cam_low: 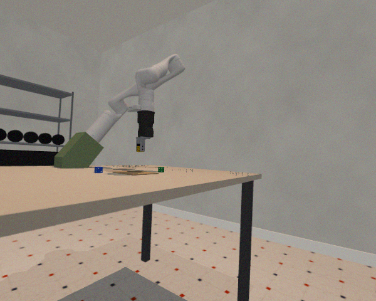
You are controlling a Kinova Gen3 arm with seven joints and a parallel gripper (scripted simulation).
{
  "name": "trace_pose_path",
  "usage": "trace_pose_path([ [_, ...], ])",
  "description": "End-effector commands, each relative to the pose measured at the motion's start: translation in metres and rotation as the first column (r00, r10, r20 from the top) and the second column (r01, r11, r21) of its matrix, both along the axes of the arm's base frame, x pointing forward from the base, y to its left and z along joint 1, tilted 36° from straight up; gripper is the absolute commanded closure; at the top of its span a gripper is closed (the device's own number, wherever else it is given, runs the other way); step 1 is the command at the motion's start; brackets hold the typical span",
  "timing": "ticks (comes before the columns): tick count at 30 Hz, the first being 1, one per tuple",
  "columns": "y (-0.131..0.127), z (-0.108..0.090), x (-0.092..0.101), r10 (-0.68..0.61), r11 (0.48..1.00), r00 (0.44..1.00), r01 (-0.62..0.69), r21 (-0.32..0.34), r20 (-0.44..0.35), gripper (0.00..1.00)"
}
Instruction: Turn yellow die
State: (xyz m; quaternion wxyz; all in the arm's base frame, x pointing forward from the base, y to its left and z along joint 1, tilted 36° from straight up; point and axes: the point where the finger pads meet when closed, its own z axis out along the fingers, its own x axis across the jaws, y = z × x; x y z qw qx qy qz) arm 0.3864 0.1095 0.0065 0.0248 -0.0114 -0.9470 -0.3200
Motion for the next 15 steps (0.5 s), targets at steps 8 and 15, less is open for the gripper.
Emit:
trace_pose_path([
  [8, -0.0059, -0.0069, 0.005, -0.212, 0.977, 0.963, 0.209, -0.037, -0.164, 0.51],
  [15, -0.0079, -0.0086, 0.0071, -0.312, 0.95, 0.92, 0.305, -0.066, -0.238, 0.51],
])
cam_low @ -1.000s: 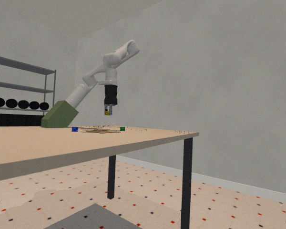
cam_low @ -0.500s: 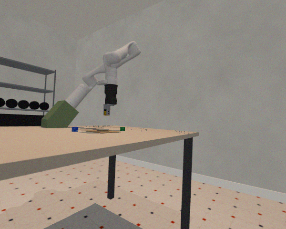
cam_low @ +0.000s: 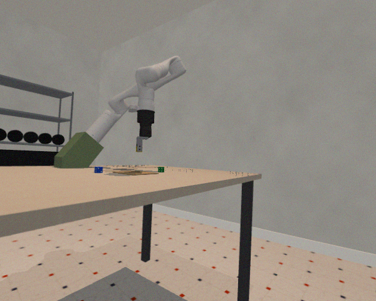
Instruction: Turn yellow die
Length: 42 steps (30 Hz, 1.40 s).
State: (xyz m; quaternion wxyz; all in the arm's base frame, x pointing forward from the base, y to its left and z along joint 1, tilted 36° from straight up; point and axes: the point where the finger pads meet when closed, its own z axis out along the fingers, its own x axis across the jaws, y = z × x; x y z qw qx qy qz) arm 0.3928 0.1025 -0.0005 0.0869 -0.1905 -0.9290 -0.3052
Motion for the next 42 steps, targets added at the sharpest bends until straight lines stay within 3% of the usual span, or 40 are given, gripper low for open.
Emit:
trace_pose_path([
  [1, -0.0012, -0.002, 0.0011, -0.035, 0.999, 0.999, 0.035, -0.006, -0.029, 0.51],
  [13, -0.004, -0.0044, 0.0049, -0.22, 0.975, 0.961, 0.216, -0.041, -0.169, 0.51],
  [28, -0.0051, -0.0054, 0.0072, -0.323, 0.946, 0.915, 0.315, -0.074, -0.243, 0.51],
  [42, -0.0054, -0.0057, 0.0079, -0.349, 0.937, 0.9, 0.339, -0.084, -0.262, 0.51],
])
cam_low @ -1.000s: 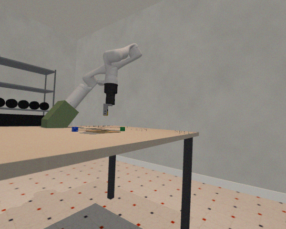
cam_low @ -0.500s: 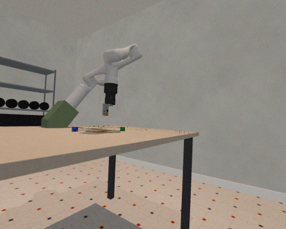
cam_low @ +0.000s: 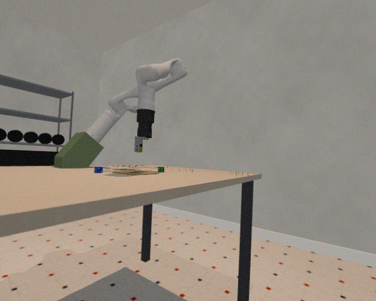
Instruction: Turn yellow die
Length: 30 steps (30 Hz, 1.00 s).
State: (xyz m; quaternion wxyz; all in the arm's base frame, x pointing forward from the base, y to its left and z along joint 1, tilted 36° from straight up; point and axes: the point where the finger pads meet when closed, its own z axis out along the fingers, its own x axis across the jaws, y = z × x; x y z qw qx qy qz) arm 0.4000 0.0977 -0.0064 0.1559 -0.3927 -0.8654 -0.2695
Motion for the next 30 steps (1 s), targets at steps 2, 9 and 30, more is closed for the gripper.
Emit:
trace_pose_path([
  [2, -0.0006, 0.0003, 0.0006, -0.002, 1.0, 1.0, 0.002, -0.001, 0.0, 0.51],
  [9, -0.0006, 0.0003, 0.0006, -0.003, 1.0, 1.0, 0.003, 0.0, 0.0, 0.51],
  [30, -0.0001, -0.0006, -0.0005, -0.09, 0.99, 0.991, 0.078, 0.117, 0.096, 0.51],
])
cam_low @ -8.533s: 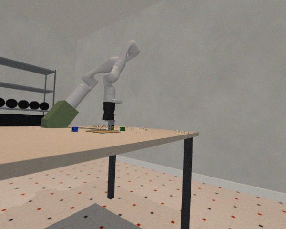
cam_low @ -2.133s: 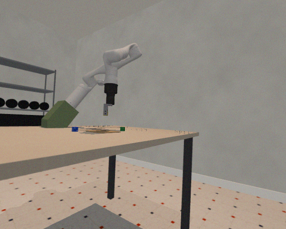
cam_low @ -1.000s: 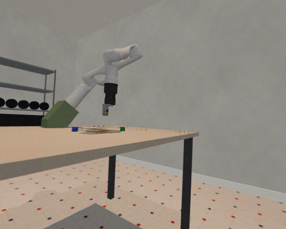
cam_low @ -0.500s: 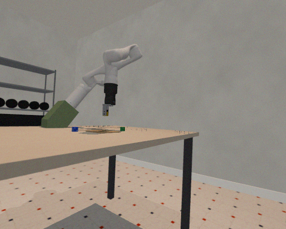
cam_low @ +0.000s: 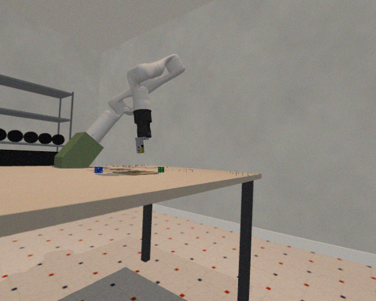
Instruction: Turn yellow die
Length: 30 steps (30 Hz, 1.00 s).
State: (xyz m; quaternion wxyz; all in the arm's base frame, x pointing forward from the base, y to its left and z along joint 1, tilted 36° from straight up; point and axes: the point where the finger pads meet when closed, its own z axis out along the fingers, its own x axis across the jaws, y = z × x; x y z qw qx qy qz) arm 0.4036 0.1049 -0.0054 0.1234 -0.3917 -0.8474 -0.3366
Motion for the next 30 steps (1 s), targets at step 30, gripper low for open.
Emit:
trace_pose_path([
  [30, -0.0079, -0.005, -0.0068, -0.409, 0.843, 0.866, 0.239, 0.483, 0.286, 0.51],
])
